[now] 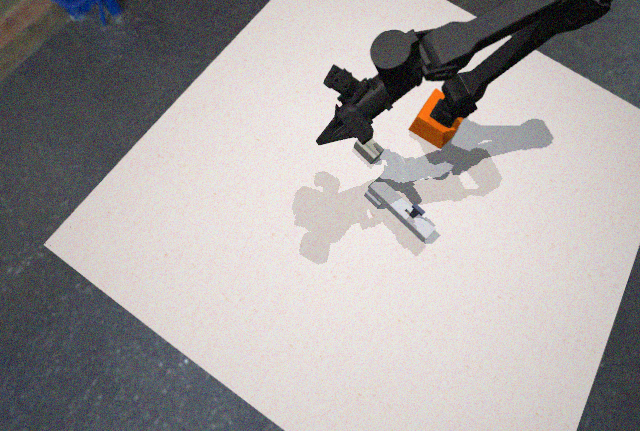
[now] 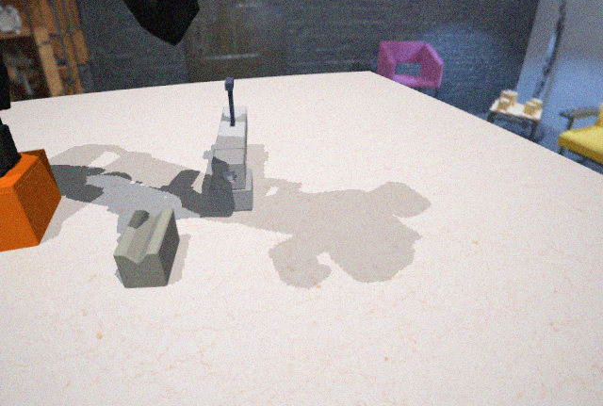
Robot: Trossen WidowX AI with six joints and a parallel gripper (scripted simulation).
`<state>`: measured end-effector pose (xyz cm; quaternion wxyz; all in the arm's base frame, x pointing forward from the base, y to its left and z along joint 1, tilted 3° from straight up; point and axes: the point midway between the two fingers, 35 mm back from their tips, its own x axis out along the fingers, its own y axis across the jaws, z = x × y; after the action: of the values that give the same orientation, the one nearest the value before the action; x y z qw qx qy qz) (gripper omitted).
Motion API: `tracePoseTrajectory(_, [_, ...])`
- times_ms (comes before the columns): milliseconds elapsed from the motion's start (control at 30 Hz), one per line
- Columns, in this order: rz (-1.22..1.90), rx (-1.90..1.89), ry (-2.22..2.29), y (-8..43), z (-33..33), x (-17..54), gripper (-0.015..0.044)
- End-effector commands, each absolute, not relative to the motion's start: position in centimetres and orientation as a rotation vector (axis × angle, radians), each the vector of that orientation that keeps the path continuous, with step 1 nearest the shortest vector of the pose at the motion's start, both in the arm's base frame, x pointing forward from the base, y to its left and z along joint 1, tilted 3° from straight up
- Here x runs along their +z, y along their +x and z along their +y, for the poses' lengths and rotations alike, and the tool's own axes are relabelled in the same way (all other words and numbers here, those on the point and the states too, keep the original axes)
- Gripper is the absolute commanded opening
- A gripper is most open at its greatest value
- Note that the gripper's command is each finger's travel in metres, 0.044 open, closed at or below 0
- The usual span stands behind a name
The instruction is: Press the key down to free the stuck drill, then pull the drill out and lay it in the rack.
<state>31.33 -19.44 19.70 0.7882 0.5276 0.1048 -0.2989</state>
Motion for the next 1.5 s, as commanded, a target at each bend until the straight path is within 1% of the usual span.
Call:
tracePoseTrajectory(0, [0.613, -0.560, 0.971, 34.1, -13.0, 16.5, 0.0000])
tracePoseTrajectory(233, [1.083, -0.395, 0.674, 33.9, -4.1, 13.0, 0.0000])
tracePoseTrajectory(500, [1.536, -0.146, 0.232, 29.9, 4.4, 11.4, 0.0000])
tracePoseTrajectory(1467, [1.545, -0.140, 0.220, 29.9, 4.8, 9.7, 0.0000])
